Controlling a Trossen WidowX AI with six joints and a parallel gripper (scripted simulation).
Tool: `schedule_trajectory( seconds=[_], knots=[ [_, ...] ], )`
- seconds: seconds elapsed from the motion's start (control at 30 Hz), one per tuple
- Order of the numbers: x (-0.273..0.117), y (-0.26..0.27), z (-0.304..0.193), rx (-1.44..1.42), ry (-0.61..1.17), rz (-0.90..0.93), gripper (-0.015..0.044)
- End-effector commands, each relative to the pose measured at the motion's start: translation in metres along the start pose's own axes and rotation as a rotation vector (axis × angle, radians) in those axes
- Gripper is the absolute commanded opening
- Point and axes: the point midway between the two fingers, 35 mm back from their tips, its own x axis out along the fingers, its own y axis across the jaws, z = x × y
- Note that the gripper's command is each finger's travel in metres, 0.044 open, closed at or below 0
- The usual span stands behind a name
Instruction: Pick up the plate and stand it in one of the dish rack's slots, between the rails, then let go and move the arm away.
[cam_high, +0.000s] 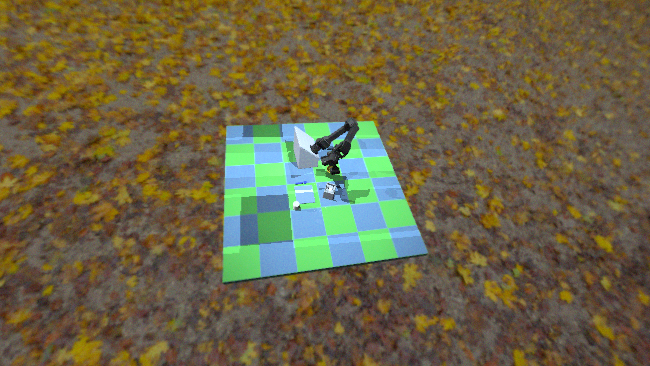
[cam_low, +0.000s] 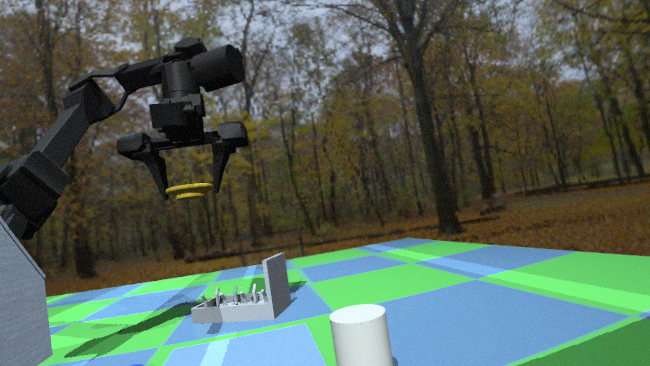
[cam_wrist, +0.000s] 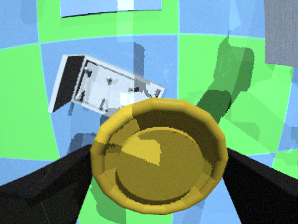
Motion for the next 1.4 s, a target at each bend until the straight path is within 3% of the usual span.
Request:
schedule_trajectory(
  seconds=[0.0, 0.23, 0.5, 1.37],
  knots=[
    [0.002, -0.013, -0.013, 0.150, 0.006, -0.002, 0.0000],
    [0.006, -0.029, -0.028, 0.367, 0.010, -0.005, 0.0000],
    [0.008, -0.030, -0.028, 0.363, -0.005, -0.010, 0.0000],
    [0.075, -0.038, 0.014, -0.030, -0.563, -0.055, 0.0000]
  ],
)
